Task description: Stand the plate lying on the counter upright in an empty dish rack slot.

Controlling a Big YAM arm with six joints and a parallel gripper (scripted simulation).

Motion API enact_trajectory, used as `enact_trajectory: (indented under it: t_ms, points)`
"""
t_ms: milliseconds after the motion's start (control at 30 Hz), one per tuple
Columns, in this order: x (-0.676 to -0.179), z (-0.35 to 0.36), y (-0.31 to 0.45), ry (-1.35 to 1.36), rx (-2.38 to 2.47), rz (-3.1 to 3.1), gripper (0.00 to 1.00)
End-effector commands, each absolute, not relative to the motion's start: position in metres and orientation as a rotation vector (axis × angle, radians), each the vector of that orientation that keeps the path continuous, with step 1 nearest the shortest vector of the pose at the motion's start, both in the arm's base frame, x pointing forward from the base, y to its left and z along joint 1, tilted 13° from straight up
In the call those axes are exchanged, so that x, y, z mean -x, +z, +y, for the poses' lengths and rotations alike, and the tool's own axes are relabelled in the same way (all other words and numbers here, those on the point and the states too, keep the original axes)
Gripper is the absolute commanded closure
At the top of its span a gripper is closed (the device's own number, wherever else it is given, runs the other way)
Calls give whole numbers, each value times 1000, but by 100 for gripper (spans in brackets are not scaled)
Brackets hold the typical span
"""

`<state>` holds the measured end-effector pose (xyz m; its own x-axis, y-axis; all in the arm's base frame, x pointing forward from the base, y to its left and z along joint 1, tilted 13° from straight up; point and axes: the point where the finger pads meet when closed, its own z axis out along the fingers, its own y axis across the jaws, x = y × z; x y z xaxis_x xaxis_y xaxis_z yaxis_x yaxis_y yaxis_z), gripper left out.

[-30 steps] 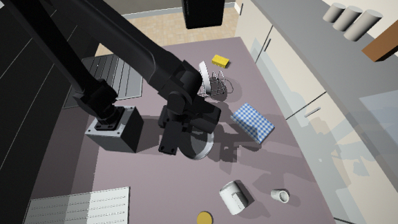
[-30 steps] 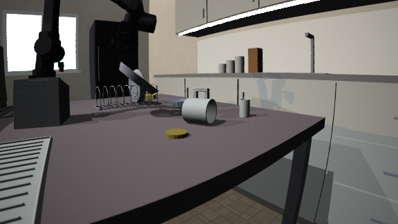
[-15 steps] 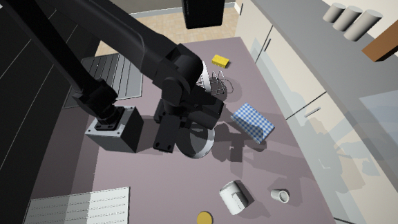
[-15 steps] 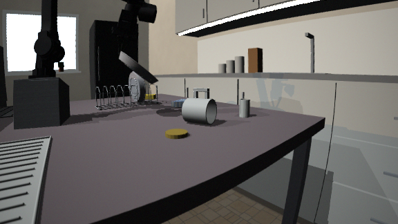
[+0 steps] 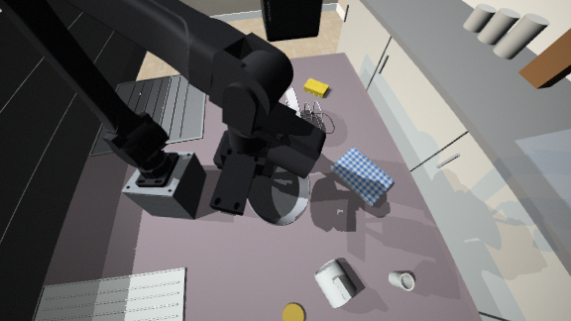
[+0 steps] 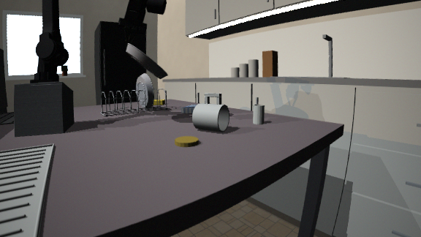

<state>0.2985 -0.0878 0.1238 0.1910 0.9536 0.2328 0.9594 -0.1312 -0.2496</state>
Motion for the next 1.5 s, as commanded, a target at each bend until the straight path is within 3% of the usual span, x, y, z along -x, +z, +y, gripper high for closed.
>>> enact_trajectory:
  t_ms: [0,1467]
  points:
    - [-317,-103,160,-84,2185,-1857,100]
    - [-314,-113,204,-85,2191,-1859,100]
